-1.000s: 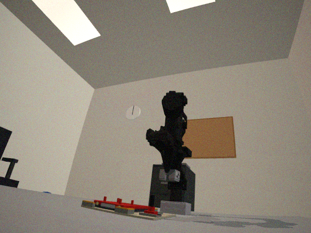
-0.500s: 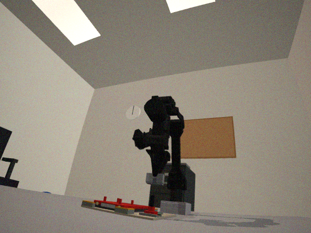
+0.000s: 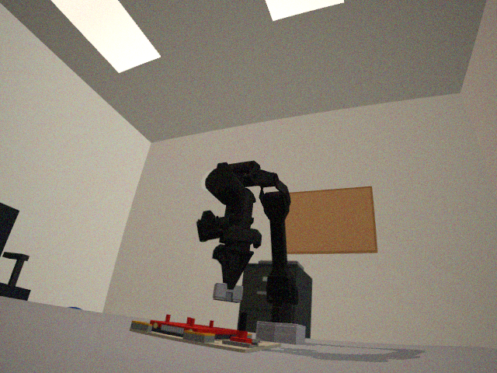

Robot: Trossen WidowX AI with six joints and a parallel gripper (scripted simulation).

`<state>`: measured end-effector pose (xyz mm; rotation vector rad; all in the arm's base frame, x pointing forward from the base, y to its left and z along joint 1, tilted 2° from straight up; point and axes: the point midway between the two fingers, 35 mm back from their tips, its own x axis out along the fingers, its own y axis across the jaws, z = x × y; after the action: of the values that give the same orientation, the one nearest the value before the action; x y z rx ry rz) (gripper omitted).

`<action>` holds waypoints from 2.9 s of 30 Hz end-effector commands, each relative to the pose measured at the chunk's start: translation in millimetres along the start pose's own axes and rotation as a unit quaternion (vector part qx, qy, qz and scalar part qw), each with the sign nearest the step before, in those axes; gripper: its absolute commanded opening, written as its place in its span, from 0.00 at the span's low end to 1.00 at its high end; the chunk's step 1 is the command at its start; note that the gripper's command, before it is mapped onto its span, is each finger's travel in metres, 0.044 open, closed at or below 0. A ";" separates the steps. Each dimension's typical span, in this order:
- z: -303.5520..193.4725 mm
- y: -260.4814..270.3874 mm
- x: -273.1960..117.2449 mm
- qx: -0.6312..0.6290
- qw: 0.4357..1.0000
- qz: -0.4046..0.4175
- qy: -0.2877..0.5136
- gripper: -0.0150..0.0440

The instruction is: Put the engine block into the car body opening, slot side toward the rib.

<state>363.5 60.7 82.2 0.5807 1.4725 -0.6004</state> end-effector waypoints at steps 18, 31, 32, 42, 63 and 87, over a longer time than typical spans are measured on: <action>37.3 -42.7 21.0 -0.284 0.959 -0.005 0.002 0.25; 56.3 -69.1 32.6 -0.449 0.894 -0.006 0.003 0.25; 57.4 -70.9 33.3 -0.458 0.889 -0.006 0.003 0.25; 58.2 -72.4 33.9 -0.495 0.869 -0.006 0.004 0.52; 58.2 -72.5 33.9 -0.424 0.906 -0.006 0.003 0.52; 58.3 -72.9 35.4 -0.513 0.859 -0.006 0.004 0.52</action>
<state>356.7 -32.4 49.7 -0.2657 1.5594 0.2260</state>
